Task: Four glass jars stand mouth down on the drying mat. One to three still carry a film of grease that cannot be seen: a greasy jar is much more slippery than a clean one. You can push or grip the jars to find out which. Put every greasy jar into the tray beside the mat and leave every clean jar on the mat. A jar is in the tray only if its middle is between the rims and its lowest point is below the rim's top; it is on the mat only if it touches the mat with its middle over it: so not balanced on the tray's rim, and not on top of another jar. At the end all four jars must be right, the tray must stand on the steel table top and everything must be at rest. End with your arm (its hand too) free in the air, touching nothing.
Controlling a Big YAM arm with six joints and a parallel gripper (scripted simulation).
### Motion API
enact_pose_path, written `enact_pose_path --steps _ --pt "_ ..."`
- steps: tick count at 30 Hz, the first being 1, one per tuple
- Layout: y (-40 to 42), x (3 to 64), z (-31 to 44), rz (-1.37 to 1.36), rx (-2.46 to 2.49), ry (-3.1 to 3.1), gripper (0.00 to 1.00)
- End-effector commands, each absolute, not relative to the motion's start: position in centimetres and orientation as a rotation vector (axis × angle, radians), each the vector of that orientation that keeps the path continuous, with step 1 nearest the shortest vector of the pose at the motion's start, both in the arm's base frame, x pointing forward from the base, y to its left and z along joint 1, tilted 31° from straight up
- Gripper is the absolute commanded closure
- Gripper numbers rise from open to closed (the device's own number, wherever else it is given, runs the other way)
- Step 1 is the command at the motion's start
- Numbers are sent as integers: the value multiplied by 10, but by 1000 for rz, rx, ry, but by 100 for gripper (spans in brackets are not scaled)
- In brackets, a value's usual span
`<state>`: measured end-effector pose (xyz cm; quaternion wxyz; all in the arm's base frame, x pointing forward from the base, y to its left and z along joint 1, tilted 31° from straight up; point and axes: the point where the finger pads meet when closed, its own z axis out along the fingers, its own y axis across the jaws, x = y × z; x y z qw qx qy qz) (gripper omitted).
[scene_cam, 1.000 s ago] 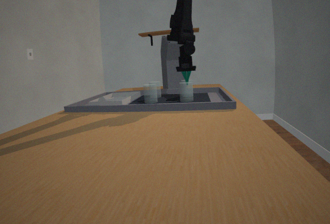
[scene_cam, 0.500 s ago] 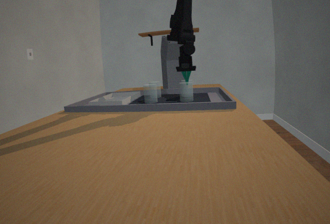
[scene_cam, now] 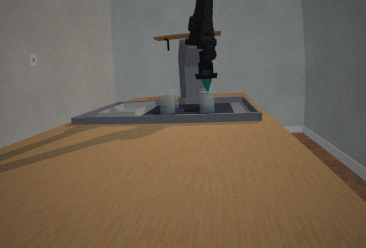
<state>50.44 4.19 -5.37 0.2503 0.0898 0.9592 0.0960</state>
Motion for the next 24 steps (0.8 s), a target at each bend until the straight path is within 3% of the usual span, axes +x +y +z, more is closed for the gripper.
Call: enact_pose_path --steps 1,2,3,24 --pt "42 505 -55 264 243 2620 100" --pt "42 505 -55 264 243 2620 100" --pt "42 505 -55 264 243 2620 0" --pt "40 497 -42 264 243 2620 0"
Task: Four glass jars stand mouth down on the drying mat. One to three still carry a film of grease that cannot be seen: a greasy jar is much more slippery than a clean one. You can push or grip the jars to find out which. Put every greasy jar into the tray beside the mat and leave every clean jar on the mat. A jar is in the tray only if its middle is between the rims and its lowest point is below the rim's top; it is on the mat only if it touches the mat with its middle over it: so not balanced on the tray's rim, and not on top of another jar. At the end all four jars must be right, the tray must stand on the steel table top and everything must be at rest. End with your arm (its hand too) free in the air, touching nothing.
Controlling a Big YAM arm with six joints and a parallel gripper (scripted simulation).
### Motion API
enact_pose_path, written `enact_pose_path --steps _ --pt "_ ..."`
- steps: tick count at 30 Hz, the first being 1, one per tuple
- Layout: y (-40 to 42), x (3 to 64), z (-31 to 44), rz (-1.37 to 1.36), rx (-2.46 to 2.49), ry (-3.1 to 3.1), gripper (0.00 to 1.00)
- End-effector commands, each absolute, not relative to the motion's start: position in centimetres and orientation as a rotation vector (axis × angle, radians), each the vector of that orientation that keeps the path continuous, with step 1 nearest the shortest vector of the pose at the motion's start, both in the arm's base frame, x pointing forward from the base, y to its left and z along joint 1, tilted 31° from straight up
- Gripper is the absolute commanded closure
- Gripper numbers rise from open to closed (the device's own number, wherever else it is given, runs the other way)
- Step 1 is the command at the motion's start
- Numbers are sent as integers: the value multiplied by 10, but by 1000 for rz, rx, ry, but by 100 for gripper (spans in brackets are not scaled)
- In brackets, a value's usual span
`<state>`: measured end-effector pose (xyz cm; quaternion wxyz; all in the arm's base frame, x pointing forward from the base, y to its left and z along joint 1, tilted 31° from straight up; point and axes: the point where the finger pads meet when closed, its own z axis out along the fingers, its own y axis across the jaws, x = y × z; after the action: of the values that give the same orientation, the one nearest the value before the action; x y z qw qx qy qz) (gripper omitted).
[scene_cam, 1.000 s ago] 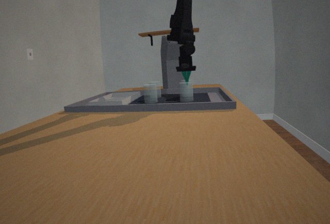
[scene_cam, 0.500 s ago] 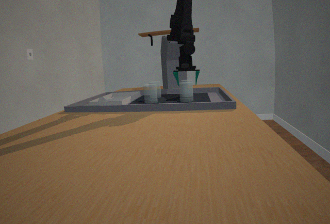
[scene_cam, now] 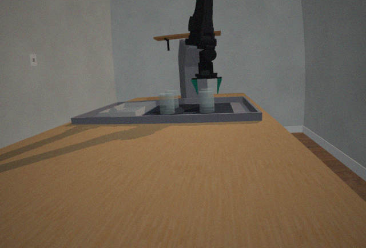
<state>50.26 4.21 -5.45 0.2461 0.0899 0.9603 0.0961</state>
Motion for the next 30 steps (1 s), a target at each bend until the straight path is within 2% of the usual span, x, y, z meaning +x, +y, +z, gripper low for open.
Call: enact_pose_path --steps 1,10,30 --pt "39 493 -35 264 243 2620 0" --pt "31 467 11 264 243 2620 0" --pt "31 467 11 264 243 2620 0"
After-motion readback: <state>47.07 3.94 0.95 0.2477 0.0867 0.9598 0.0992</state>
